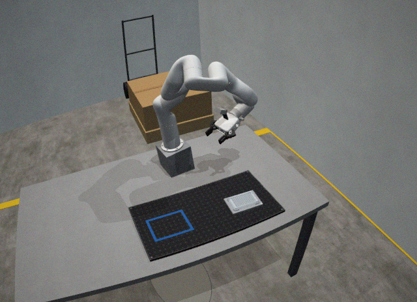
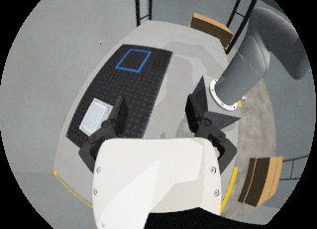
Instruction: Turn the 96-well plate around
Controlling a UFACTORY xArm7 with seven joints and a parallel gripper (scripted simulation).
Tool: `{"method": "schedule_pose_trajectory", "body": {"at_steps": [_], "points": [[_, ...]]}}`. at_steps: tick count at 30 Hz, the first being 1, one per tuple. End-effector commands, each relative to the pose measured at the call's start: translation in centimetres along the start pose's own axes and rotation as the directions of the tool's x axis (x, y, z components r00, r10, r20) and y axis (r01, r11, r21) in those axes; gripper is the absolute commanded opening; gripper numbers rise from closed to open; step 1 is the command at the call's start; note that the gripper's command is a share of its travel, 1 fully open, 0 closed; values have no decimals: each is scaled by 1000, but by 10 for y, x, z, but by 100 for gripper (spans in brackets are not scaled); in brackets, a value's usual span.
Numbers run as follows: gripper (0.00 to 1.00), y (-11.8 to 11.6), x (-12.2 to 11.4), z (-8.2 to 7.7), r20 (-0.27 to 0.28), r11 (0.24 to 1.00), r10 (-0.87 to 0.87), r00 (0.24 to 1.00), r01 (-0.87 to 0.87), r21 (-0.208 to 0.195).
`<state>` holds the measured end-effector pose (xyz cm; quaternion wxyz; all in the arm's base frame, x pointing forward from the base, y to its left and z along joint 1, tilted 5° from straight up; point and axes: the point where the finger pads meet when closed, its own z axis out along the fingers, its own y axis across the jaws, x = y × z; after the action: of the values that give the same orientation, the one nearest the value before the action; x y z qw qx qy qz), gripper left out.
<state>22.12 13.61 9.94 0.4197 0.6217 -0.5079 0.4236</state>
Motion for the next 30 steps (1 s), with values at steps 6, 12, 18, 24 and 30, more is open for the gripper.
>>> {"method": "schedule_pose_trajectory", "body": {"at_steps": [6, 12, 18, 24, 30], "points": [[100, 0, 0, -1, 2, 1000, 2, 1000, -2, 1], [100, 0, 0, -1, 2, 1000, 2, 1000, -2, 1], [100, 0, -4, 0, 25, 1000, -9, 1000, 10, -20], [100, -2, -32, 8, 144, 990, -51, 988, 68, -120], [100, -4, -49, 12, 220, 980, -60, 974, 99, -170]]}}
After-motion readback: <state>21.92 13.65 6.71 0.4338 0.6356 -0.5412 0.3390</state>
